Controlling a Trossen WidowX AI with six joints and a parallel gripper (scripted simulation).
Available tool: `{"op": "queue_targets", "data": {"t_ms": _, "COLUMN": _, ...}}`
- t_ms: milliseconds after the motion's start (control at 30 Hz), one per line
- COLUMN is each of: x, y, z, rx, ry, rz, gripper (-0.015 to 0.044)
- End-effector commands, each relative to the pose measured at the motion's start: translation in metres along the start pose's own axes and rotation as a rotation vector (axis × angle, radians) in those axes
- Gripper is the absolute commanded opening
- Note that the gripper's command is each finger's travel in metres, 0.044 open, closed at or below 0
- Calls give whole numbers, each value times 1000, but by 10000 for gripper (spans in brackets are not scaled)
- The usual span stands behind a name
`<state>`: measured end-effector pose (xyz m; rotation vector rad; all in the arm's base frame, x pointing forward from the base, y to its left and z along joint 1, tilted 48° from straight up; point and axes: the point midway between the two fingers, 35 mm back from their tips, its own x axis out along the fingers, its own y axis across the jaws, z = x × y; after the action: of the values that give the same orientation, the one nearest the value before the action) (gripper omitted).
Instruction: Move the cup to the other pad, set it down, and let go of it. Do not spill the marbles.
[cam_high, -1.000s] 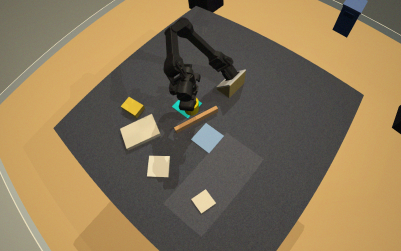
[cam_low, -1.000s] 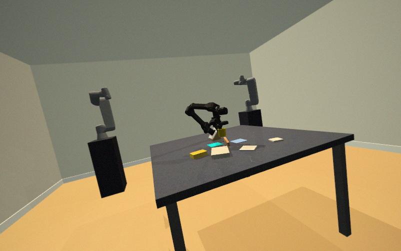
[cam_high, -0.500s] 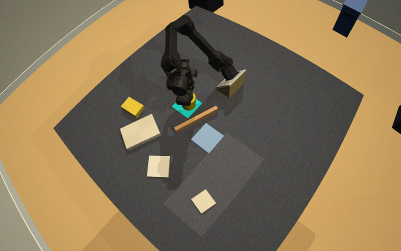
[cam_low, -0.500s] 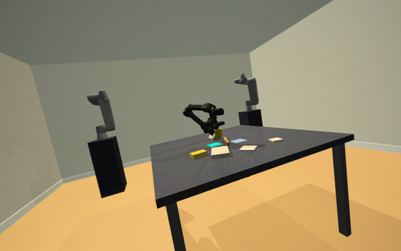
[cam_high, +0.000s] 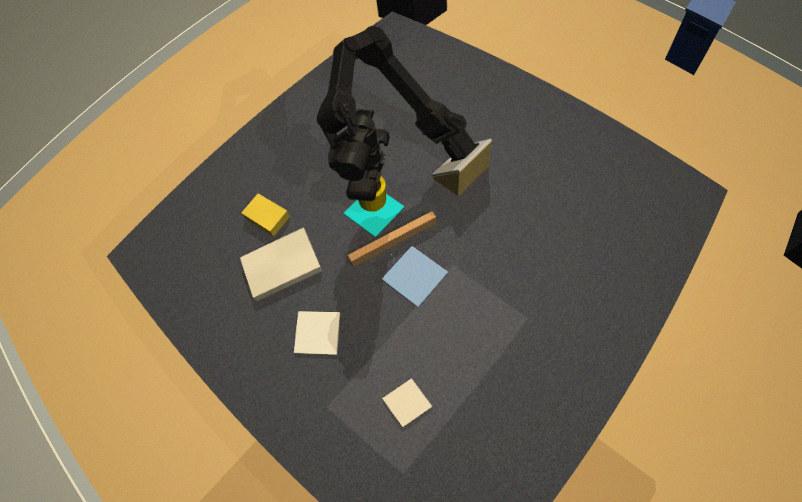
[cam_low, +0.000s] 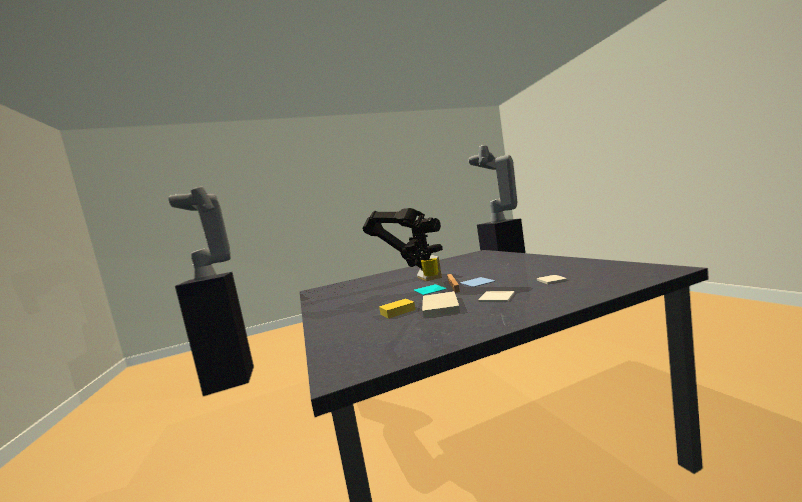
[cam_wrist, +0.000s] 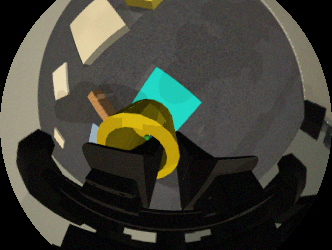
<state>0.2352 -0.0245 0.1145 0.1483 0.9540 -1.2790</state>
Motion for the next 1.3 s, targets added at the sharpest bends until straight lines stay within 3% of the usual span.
{"op": "queue_targets", "data": {"t_ms": 0, "x": 2, "y": -9, "z": 5, "rx": -7, "ry": -3, "rz": -7, "gripper": 0}}
{"op": "queue_targets", "data": {"t_ms": 1267, "x": 42, "y": -13, "z": 8, "rx": -7, "ry": -3, "rz": -5, "gripper": 0}}
